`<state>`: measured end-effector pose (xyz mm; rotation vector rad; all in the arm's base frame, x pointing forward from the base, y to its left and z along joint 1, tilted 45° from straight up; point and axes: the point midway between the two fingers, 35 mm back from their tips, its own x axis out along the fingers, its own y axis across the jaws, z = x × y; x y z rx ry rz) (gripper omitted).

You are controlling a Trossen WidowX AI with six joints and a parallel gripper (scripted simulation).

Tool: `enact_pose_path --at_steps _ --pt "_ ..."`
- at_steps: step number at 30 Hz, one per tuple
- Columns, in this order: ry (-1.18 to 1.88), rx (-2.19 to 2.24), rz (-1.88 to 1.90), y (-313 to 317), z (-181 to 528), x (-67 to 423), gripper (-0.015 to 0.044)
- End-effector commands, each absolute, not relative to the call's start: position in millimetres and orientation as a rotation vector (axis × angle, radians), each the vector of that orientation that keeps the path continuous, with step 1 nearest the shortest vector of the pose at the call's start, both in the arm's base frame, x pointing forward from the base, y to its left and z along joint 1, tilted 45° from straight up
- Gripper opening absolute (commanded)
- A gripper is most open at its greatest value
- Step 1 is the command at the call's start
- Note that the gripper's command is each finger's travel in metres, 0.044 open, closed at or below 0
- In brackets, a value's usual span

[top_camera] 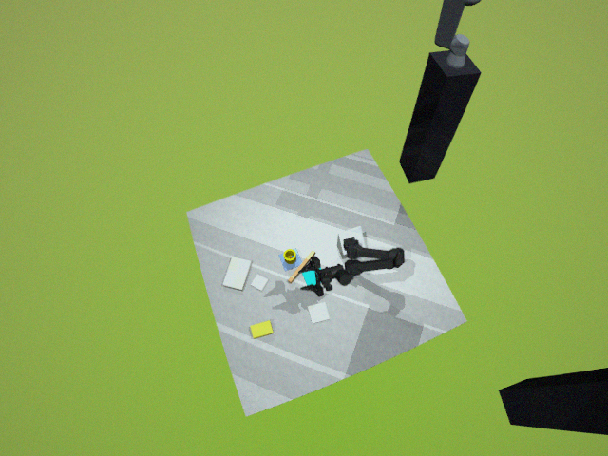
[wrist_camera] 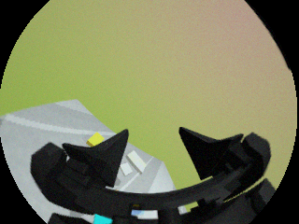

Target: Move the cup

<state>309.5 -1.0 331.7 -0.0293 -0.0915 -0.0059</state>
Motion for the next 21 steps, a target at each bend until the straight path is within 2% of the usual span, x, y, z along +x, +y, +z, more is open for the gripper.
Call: enact_pose_path --at_steps 1,9,15,21 --pt "-0.08 -0.025 -0.004 -1 330 311 0.0374" --pt "0.429 0.246 0.028 -10 226 369 0.0167" --pt "0.838 0.546 -0.032 -19 138 381 0.0167" --pt "1.227 0.898 -0.171 -26 60 368 0.0167"
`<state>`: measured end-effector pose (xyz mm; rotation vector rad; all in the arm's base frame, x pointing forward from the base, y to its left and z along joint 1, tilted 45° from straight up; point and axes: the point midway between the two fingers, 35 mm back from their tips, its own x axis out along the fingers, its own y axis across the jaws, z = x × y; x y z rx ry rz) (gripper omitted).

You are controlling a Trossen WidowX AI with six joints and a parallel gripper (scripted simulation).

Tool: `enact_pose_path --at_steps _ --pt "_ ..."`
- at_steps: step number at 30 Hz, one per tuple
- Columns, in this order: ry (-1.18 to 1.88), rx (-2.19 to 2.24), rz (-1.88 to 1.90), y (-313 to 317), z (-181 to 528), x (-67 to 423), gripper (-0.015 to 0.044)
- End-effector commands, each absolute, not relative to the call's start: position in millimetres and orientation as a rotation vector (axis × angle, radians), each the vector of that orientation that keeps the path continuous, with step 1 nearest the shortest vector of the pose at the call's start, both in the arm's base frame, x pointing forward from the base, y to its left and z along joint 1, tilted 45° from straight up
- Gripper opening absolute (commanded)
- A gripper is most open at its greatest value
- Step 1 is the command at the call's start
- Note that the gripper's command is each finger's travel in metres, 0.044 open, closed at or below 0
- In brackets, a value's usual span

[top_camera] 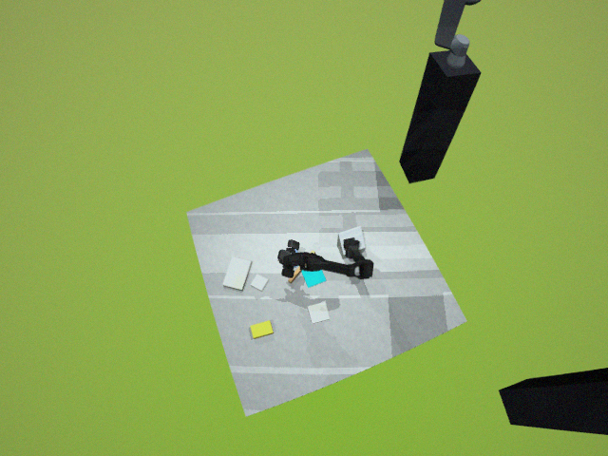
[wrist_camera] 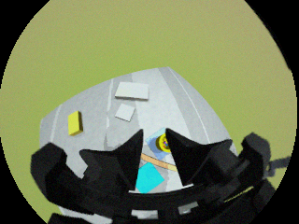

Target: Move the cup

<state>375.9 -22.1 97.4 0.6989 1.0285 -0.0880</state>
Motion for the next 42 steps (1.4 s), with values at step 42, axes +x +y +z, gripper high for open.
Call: enact_pose_path --at_steps 42 --pt "1.829 1.588 -0.613 -3 -51 310 0.0167"
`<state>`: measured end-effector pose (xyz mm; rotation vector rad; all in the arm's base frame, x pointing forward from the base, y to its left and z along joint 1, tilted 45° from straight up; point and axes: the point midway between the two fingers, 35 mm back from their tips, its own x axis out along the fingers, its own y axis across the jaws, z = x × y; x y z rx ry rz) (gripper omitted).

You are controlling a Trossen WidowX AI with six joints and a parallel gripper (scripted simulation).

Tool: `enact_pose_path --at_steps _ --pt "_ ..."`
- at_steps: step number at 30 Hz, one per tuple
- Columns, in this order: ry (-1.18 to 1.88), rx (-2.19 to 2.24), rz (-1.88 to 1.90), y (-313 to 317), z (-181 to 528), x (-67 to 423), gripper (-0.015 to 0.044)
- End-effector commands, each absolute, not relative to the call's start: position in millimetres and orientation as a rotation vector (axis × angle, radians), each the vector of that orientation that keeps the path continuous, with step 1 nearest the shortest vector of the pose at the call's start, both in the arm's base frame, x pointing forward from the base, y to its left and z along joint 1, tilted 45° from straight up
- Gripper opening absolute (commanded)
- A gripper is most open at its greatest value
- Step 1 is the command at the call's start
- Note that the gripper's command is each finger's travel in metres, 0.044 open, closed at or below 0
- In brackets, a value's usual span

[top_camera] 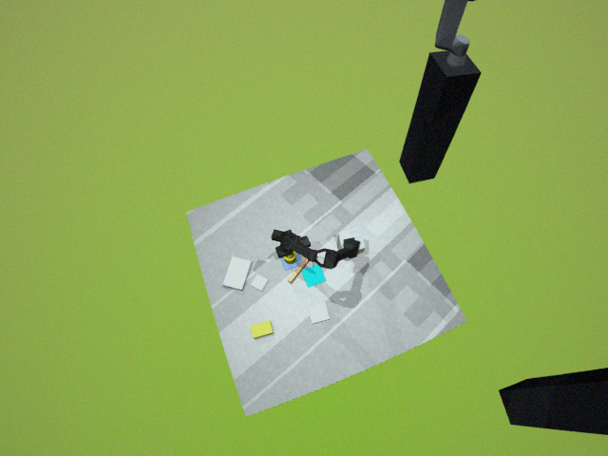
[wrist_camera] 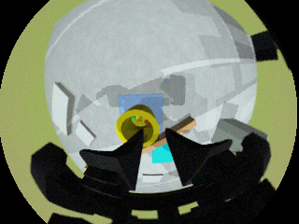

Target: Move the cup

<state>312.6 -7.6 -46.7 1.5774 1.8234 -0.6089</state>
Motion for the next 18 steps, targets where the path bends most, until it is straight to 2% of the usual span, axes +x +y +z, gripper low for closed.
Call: enact_pose_path --at_steps 1,18 --pt "1.829 1.588 -0.612 -2 -52 310 0.0167" --pt "1.831 1.589 -0.61 18 -72 307 0.0167"
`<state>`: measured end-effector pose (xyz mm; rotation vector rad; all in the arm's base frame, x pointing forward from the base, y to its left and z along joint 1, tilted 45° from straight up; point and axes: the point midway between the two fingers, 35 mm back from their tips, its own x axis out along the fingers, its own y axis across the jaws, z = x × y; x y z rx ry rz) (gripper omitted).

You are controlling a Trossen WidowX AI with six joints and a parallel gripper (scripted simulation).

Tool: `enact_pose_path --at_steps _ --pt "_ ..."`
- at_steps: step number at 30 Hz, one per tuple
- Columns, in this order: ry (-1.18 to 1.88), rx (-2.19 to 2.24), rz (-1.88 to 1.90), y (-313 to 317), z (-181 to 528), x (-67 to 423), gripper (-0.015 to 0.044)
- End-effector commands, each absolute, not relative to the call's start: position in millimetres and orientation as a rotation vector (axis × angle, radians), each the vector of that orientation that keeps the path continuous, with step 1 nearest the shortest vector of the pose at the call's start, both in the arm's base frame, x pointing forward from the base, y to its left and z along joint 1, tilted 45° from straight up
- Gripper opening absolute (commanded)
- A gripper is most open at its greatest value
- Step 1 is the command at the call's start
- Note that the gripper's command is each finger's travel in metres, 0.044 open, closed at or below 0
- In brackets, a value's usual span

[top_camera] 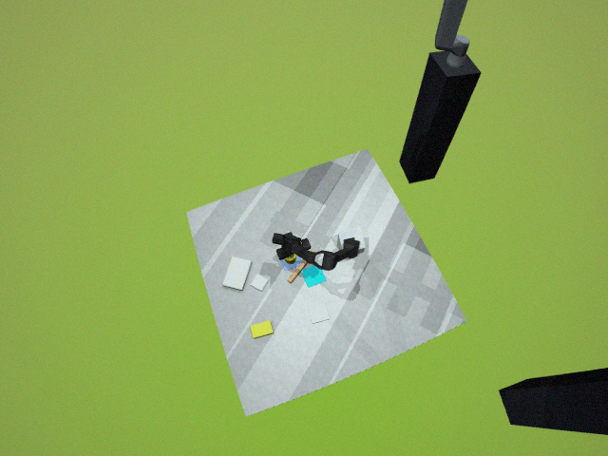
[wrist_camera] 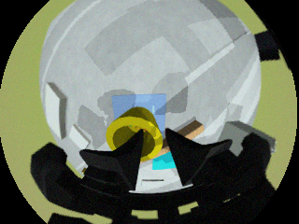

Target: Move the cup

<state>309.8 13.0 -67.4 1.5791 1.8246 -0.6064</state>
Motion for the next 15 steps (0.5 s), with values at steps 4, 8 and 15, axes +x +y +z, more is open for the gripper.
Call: enact_pose_path --at_steps 4,8,15 --pt "1.831 1.589 -0.61 19.5 -73.1 306.3 0.0167" --pt "1.831 1.589 -0.61 19.5 -73.1 306.3 0.0167" --pt "1.828 1.58 -0.607 17.9 -72.3 307.9 0.012"
